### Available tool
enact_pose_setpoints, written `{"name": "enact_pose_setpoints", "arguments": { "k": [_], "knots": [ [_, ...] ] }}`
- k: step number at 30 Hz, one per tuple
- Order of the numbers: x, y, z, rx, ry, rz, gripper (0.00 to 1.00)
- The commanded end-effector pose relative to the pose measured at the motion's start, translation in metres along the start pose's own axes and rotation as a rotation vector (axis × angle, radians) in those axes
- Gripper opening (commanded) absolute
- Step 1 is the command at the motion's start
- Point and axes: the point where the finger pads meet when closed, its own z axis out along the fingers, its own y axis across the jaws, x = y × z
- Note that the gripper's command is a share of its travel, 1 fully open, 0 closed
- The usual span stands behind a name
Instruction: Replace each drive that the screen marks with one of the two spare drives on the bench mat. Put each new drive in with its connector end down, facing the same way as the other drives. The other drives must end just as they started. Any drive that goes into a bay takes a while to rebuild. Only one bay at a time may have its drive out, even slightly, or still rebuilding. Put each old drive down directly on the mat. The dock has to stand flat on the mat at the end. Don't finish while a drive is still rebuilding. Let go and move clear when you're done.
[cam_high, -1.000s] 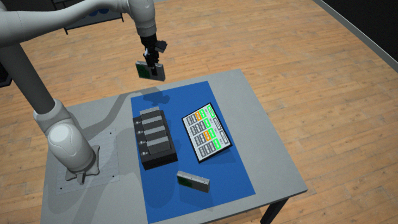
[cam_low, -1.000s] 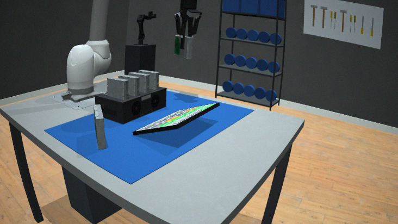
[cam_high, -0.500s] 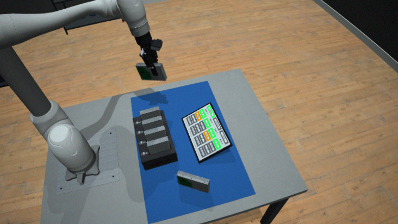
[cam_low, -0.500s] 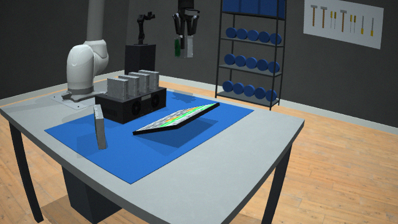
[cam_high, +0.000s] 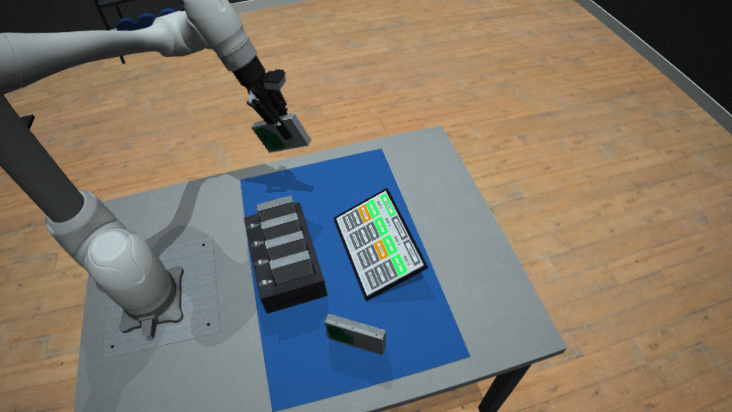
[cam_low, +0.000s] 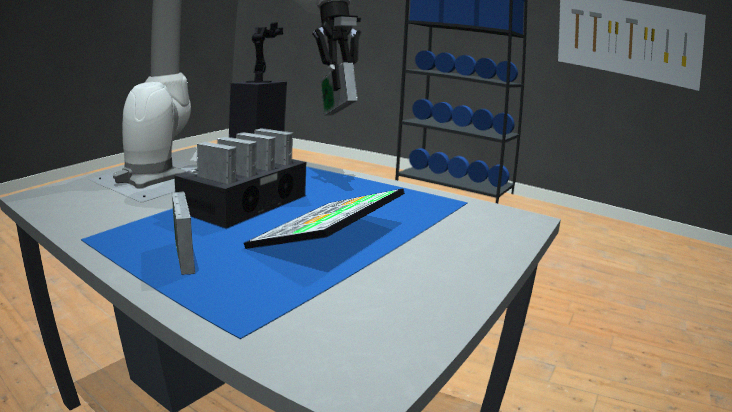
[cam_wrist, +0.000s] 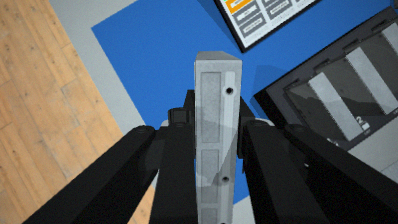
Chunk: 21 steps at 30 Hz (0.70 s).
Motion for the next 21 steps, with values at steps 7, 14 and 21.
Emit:
{"name": "enact_pose_setpoints", "arguments": {
  "k": [7, 14, 21],
  "knots": [
    [0.0002, 0.0007, 0.0004, -0.004, 0.033, 0.001, 0.1],
    [0.0003, 0.001, 0.0006, -0.005, 0.158, 0.002, 0.1],
    [0.0003, 0.0015, 0.0011, -0.007, 0.333, 0.002, 0.1]
  ]
}}
